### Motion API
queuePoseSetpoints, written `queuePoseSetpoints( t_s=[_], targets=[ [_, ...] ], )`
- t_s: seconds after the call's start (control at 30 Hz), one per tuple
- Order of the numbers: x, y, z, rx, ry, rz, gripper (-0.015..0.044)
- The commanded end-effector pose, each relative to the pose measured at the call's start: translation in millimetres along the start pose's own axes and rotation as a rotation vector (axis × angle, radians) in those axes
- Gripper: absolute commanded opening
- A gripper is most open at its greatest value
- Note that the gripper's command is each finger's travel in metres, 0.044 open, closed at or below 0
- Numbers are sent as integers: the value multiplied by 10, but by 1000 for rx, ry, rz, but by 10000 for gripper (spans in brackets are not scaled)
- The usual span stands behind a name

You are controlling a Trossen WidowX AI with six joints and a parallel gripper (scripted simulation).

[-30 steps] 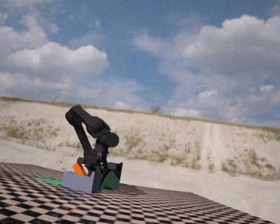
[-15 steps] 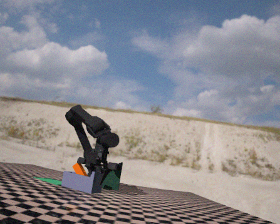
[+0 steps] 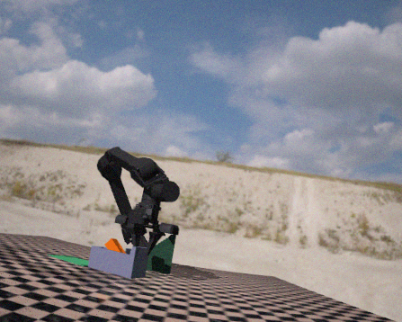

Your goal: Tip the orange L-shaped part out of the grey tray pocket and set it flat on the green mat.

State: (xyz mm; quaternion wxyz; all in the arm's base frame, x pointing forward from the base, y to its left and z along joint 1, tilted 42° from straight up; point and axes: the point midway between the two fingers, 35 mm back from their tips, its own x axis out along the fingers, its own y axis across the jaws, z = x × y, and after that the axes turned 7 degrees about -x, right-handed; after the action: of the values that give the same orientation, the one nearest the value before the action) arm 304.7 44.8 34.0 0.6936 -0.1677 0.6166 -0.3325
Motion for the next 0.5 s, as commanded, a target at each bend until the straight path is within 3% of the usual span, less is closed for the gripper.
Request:
queuePoseSetpoints(
  t_s=[0.0,0.1,0.47],
  targets=[
    [-499,-34,12,8,-12,16,180],
    [-730,-86,-18,7,-12,14,180],
    [-695,-76,-11,3,-20,16,180]
  ],
)
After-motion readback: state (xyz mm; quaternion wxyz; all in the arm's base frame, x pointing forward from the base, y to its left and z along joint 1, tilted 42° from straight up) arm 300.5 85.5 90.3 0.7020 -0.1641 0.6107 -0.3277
